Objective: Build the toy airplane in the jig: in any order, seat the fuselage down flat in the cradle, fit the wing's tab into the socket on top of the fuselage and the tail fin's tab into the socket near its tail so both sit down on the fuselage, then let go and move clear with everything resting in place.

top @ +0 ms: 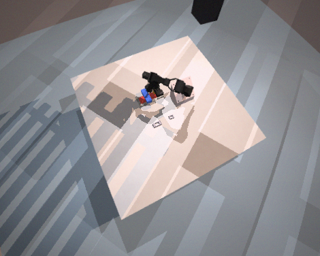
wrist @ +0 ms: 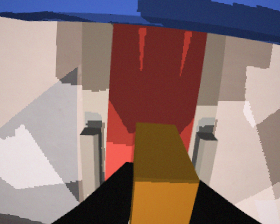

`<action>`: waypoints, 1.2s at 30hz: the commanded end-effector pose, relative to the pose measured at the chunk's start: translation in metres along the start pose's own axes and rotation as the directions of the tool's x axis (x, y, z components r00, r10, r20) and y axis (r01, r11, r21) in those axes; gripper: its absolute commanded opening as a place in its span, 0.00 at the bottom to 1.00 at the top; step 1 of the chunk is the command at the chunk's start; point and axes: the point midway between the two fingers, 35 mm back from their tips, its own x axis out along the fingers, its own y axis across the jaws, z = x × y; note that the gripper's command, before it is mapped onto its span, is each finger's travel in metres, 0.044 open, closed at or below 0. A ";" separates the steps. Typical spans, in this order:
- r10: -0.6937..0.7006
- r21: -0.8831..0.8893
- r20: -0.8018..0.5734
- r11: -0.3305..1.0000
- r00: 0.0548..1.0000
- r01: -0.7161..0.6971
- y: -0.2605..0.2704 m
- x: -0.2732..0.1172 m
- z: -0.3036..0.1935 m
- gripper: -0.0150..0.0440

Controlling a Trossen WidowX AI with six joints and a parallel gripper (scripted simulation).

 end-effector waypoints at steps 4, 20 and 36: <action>0.000 0.004 0.000 1.000 1.000 0.000 0.000 0.002 -0.001 0.36; 0.000 -0.003 0.001 1.000 1.000 0.000 0.000 0.002 0.000 0.30; 0.000 -0.003 0.001 1.000 1.000 0.000 0.000 0.002 0.000 0.69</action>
